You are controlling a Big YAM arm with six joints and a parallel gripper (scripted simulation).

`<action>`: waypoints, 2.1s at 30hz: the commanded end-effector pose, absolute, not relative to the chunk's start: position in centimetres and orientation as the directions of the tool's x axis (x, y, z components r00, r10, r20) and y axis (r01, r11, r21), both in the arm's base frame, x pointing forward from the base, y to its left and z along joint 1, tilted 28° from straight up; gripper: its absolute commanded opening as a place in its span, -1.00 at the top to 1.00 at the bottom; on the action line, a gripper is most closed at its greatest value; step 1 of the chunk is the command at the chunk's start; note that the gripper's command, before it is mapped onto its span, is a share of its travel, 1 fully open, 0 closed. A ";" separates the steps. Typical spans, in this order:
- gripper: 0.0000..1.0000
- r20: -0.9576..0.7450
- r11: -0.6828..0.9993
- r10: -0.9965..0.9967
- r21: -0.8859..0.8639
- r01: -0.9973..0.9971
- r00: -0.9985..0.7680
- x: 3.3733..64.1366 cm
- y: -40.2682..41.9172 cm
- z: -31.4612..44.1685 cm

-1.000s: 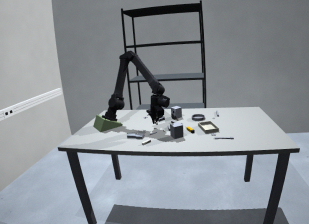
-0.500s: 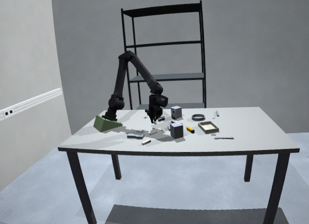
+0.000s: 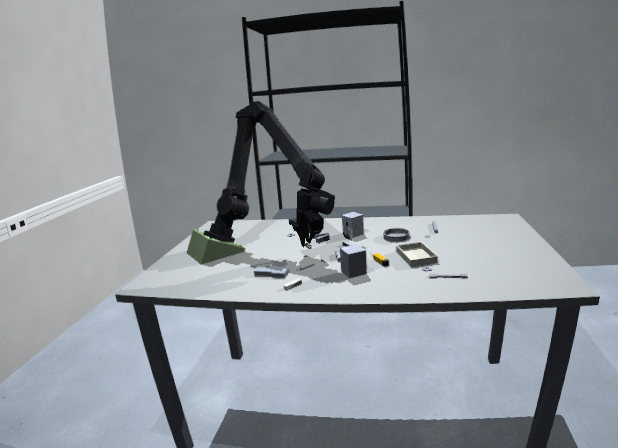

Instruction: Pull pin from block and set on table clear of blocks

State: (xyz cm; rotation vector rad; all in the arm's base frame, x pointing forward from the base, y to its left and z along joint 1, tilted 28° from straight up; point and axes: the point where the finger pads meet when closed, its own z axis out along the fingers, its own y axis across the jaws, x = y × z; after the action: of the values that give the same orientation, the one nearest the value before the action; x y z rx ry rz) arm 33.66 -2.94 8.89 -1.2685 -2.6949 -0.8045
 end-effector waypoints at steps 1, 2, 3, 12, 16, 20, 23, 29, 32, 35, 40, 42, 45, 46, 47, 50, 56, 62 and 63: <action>1.00 0.243 0.531 0.705 0.441 0.723 -0.666 33.7 -3.1 8.4; 1.00 0.243 0.531 0.705 0.441 0.723 -0.666 33.7 -3.1 8.3; 1.00 0.243 0.532 0.705 0.441 0.723 -0.666 33.7 -3.1 8.2; 1.00 0.246 0.530 0.705 0.441 0.724 -0.666 33.8 -3.0 7.9; 1.00 0.251 0.528 0.704 0.441 0.726 -0.664 33.9 -2.8 7.6; 1.00 0.252 0.528 0.704 0.441 0.726 -0.664 33.9 -2.8 7.5; 1.00 0.252 0.528 0.704 0.441 0.726 -0.664 33.9 -2.8 7.5; 1.00 0.260 0.524 0.703 0.440 0.729 -0.662 33.9 -2.6 7.1; 1.00 0.264 0.523 0.702 0.440 0.730 -0.661 34.0 -2.5 6.9; 1.00 0.265 0.522 0.702 0.440 0.731 -0.661 34.0 -2.4 6.8; 1.00 0.265 0.522 0.702 0.440 0.731 -0.661 34.0 -2.4 6.8; 1.00 0.266 0.522 0.702 0.440 0.731 -0.661 34.0 -2.4 6.8; 1.00 0.269 0.521 0.701 0.439 0.732 -0.661 34.0 -2.2 6.4; 1.00 0.269 0.521 0.701 0.439 0.732 -0.661 34.0 -2.2 6.4; 1.00 0.269 0.521 0.701 0.439 0.732 -0.661 34.0 -2.2 6.4; 1.00 0.271 0.520 0.701 0.439 0.732 -0.660 34.1 -2.0 6.2; 1.00 0.271 0.520 0.701 0.439 0.732 -0.660 34.1 -2.0 6.2; 1.00 0.271 0.519 0.701 0.439 0.733 -0.659 34.2 -1.7 5.7; 1.00 0.271 0.519 0.701 0.439 0.733 -0.659 34.2 -1.7 5.7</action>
State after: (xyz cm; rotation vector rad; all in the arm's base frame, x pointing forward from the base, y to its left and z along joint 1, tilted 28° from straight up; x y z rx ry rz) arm 34.32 -2.35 6.63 -1.2683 -2.7026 -0.8237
